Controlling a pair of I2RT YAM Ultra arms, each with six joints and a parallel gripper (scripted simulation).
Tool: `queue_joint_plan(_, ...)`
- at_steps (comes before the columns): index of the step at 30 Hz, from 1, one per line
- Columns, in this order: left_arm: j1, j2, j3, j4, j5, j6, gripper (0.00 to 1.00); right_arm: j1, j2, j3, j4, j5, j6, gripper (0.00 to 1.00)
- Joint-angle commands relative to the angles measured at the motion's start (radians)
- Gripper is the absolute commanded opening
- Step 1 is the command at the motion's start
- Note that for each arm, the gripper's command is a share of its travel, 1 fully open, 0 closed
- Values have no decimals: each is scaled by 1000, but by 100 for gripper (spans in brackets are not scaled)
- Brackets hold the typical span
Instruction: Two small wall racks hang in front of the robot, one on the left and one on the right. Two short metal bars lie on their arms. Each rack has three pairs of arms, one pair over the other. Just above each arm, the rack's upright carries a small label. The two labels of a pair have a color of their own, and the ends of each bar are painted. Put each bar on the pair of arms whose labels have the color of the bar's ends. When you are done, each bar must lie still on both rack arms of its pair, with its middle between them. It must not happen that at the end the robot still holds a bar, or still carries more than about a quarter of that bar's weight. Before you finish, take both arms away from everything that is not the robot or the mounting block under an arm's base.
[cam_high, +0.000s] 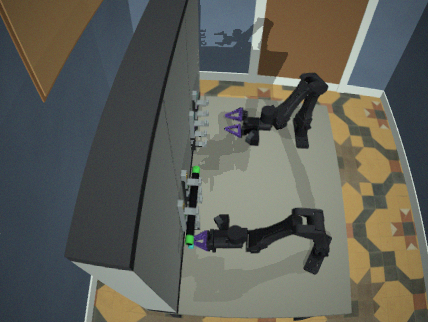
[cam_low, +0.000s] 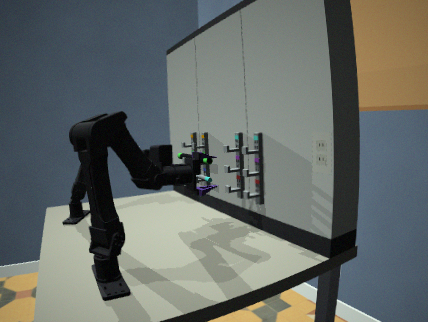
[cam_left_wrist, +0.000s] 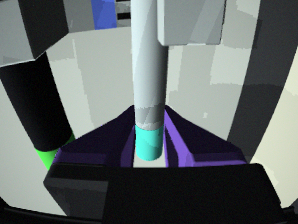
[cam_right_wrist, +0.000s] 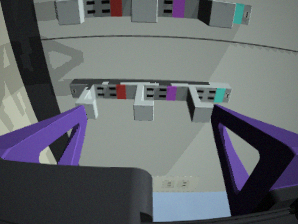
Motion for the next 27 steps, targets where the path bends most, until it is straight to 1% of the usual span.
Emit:
queue_joint_plan(1,-10,-50,51,28,-2,-31,0,9,-5,4,28,4,2,100)
queue_joint_plan(27,-10,-72,84,-28,-2,-31,0,9,-5,4,28,4,2,100)
